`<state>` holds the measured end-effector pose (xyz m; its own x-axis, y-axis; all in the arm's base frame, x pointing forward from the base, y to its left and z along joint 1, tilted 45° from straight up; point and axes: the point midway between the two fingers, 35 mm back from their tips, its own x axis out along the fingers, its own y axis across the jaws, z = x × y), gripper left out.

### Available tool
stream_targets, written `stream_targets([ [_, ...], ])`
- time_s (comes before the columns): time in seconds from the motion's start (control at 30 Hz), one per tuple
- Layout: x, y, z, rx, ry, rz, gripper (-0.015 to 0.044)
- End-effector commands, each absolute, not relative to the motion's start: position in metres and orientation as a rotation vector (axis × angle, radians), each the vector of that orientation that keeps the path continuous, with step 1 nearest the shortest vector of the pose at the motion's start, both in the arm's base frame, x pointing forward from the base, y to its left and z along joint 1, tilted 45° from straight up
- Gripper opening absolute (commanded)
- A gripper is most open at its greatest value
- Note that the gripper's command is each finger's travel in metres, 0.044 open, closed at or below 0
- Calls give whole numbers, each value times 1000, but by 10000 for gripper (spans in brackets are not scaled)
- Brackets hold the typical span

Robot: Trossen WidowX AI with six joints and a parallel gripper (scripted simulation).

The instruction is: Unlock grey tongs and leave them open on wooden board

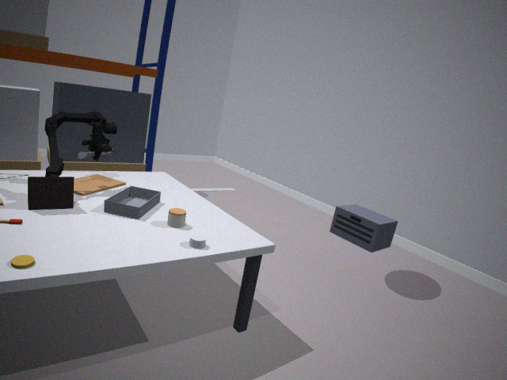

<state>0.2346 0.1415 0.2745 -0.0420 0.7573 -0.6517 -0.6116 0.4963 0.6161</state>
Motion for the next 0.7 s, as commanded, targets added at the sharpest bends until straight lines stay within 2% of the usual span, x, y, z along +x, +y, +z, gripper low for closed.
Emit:
stream_targets([
  [0.0,236,141,277,158,1166,1119,-150],
  [0.67,238,159,258,127,1182,1118,-150],
])
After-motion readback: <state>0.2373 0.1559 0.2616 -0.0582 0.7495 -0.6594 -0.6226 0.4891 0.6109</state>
